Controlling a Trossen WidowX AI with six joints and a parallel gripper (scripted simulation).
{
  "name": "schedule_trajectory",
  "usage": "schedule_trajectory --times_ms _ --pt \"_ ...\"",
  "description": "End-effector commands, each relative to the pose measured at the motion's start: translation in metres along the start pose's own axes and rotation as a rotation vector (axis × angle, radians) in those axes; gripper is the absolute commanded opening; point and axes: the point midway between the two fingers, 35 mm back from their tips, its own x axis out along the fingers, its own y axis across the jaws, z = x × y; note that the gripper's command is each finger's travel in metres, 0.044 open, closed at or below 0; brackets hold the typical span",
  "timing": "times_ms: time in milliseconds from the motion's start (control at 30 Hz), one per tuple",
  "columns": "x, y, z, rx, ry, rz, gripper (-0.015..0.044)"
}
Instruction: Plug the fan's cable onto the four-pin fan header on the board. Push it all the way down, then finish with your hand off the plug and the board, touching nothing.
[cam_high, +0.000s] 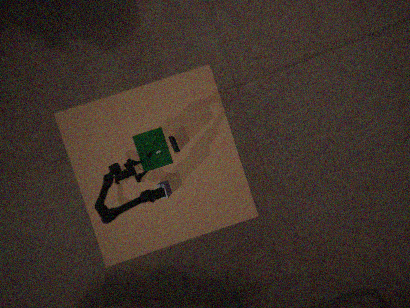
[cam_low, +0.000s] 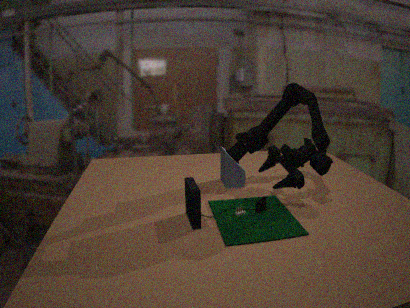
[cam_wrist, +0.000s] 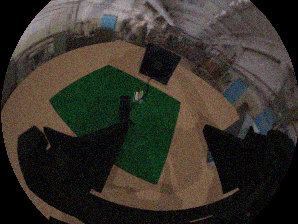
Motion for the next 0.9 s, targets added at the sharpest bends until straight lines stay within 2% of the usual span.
schedule_trajectory --times_ms 0,433,867 --pt "0.002 -0.002 0.001 -0.029 0.072 -0.027 0.0440" --pt "0.006 -0.008 0.004 -0.116 0.334 -0.056 0.0440" --pt "0.000 -0.007 0.011 -0.172 0.591 0.023 0.0440"
